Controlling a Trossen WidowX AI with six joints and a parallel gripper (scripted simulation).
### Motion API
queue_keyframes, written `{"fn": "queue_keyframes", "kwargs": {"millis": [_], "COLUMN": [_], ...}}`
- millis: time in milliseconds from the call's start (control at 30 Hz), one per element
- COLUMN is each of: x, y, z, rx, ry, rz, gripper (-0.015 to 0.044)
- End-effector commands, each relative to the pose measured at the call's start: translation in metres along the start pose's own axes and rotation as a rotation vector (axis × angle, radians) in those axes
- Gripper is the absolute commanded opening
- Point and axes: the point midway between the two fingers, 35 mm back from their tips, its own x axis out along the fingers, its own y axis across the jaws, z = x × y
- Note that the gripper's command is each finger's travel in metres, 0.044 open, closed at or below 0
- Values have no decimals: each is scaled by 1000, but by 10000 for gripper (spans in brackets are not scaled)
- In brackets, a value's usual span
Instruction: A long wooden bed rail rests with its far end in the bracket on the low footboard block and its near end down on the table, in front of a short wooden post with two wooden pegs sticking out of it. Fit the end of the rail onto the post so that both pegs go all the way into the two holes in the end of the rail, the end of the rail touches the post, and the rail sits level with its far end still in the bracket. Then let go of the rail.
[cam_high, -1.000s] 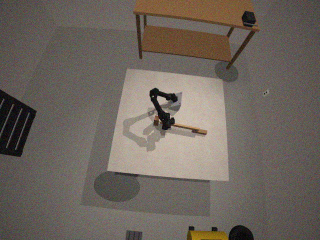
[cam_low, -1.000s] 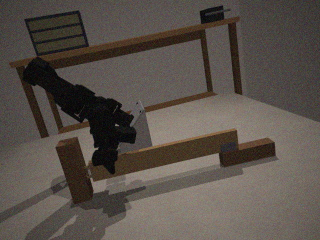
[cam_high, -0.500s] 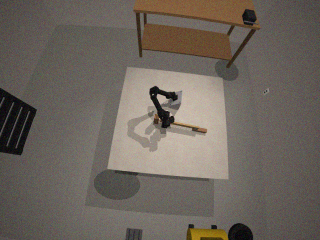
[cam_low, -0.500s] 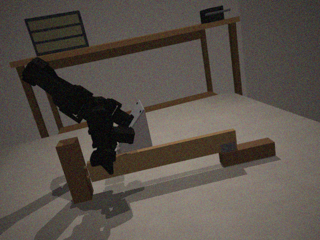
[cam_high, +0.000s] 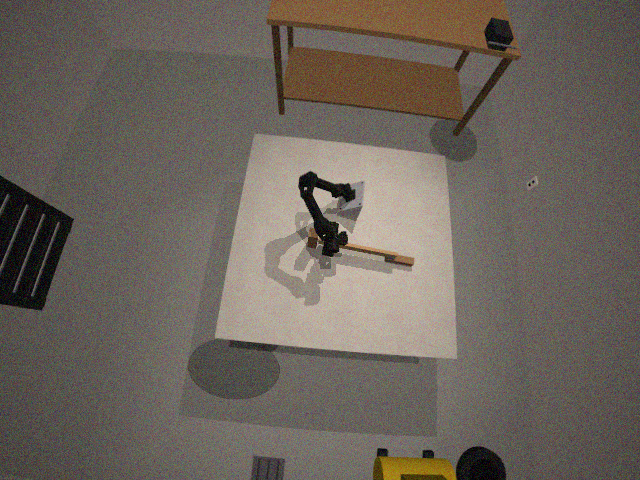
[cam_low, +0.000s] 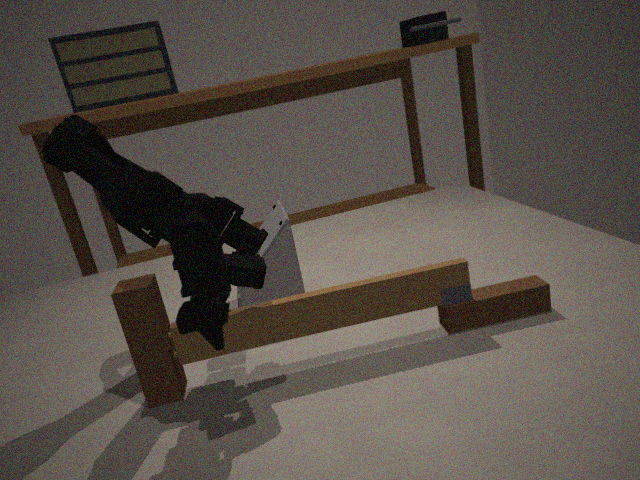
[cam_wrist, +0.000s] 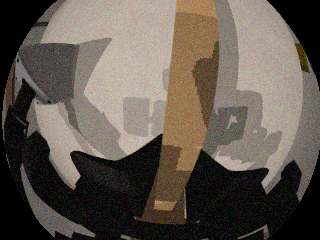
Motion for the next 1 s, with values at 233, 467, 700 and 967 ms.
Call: {"fn": "queue_keyframes", "kwargs": {"millis": [233,467,700,967], "x": [-2,-2,0,0], "y": [0,0,0,0], "z": [-5,-7,-6,-6], "rx": [-1,-1,0,0], "ry": [0,0,1,1], "rz": [-5,-5,0,0], "gripper": [0,0,105,315]}}
